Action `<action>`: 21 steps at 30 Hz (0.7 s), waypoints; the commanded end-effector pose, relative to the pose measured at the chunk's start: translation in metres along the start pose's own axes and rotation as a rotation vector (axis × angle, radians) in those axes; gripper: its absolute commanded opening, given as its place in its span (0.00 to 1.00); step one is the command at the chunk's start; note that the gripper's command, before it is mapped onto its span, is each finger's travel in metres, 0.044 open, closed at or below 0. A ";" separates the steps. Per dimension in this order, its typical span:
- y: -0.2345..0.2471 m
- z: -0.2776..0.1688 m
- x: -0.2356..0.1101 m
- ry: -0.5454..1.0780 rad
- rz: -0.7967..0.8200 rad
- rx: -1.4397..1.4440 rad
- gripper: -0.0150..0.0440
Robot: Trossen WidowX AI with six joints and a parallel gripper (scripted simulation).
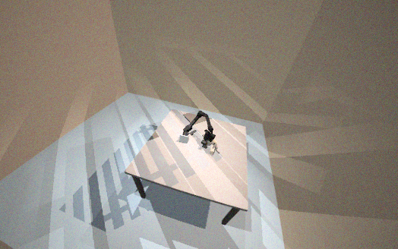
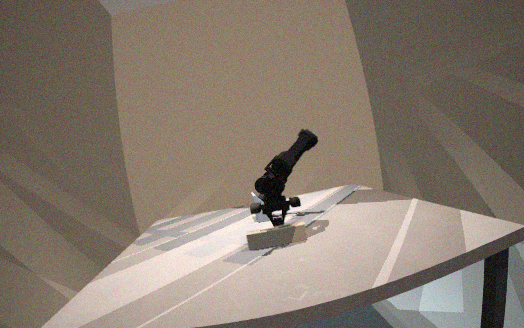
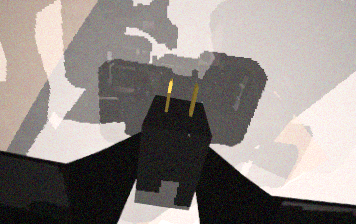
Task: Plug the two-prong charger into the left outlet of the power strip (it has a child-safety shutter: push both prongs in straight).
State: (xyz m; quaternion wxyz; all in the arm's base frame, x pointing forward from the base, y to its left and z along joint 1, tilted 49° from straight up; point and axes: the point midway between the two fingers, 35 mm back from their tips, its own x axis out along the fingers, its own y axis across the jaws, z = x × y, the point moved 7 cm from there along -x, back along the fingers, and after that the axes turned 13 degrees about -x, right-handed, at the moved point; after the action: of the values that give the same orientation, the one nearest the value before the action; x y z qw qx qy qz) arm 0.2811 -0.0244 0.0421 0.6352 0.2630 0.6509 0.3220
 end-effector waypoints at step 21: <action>0.003 0.025 0.000 -0.007 0.001 -0.055 0.25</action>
State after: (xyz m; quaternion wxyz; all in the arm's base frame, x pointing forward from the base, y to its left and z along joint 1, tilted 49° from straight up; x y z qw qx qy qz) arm 0.3013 -0.0202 0.0439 0.6430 0.2469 0.6421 0.3366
